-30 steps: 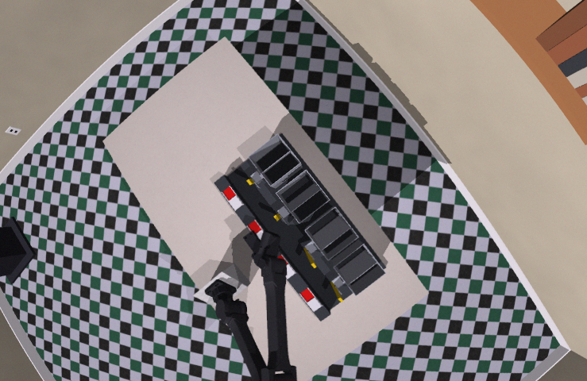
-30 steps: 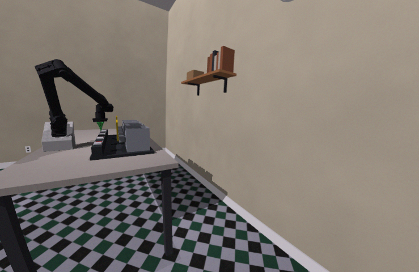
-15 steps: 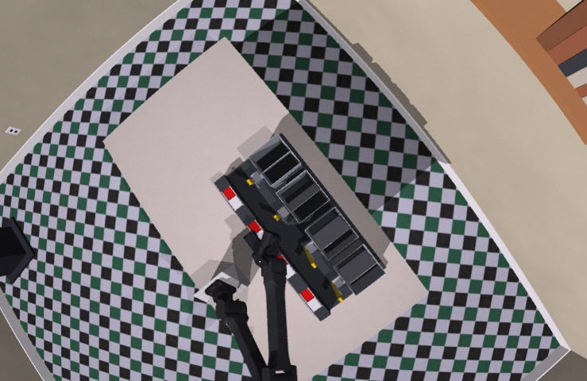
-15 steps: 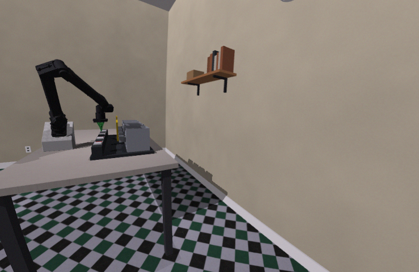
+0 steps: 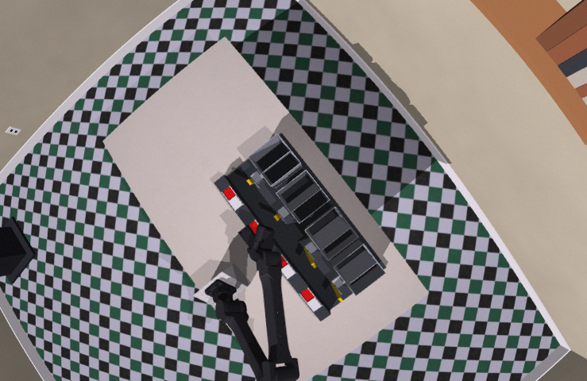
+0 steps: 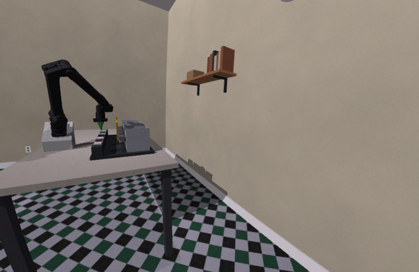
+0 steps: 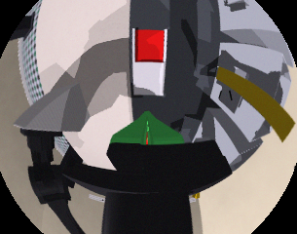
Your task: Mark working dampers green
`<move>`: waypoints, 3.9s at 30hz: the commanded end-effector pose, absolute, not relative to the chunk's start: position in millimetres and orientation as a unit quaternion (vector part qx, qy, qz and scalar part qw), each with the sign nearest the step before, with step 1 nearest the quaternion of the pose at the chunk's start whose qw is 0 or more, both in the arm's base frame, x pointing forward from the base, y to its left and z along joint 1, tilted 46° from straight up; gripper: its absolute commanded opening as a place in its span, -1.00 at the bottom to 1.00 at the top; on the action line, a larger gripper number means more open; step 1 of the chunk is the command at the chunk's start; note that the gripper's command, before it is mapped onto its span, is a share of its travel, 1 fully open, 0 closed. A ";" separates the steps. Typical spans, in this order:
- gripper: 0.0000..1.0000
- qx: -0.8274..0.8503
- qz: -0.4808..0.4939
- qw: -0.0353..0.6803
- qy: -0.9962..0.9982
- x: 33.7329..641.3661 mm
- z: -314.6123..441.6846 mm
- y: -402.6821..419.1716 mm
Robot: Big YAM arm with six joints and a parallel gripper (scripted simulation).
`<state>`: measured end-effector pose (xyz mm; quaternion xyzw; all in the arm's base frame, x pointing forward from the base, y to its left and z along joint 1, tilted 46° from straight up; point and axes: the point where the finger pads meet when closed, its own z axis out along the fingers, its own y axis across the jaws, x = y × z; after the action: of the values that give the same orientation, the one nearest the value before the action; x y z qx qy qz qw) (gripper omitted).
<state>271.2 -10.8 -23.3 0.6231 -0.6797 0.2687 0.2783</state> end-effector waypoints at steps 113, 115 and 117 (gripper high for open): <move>-1.00 0.616 0.274 0.281 -0.683 289.1 -171.7 102.1; -1.00 0.616 0.273 0.283 -0.682 287.8 -172.6 100.3; -1.00 0.620 0.275 0.280 -0.679 287.2 -173.5 103.3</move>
<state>288.3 105.5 -167.1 0.6150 -0.6842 0.2754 0.2791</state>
